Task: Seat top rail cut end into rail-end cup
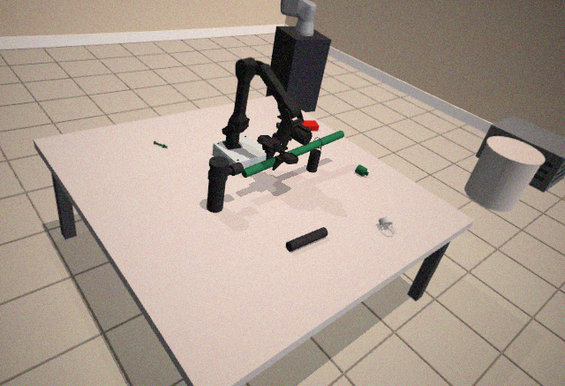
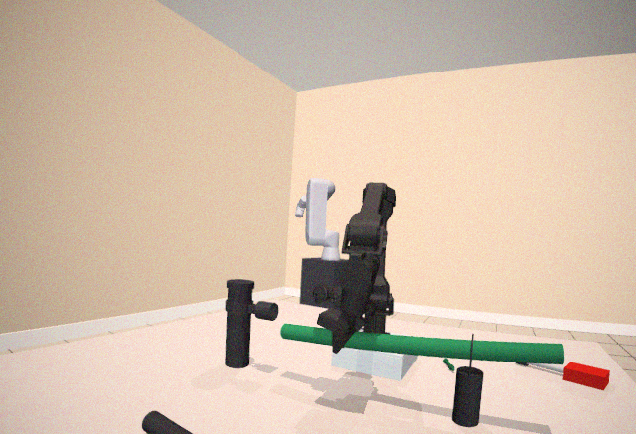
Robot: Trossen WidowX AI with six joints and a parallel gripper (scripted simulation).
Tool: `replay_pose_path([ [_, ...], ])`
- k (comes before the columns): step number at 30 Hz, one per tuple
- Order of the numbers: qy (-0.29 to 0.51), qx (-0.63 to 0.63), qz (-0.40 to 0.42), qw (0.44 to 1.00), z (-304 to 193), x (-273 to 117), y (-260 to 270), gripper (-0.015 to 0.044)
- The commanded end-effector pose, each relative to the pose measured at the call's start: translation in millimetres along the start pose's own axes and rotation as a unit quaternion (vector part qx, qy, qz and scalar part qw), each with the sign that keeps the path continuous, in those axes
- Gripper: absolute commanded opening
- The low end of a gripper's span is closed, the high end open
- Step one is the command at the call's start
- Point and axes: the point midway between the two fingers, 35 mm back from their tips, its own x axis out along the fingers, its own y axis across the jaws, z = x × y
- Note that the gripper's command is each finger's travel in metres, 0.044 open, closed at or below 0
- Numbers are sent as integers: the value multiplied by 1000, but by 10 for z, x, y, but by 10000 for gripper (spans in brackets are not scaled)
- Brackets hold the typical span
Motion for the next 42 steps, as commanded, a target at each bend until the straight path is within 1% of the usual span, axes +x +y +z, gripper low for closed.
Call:
replay_pose_path([
  [1,-44,-1,10,999,165,-229,24,0],
  [18,-36,-1,4,999,133,-177,4,0],
  [42,-36,-1,4,999,204,-285,78,0],
])
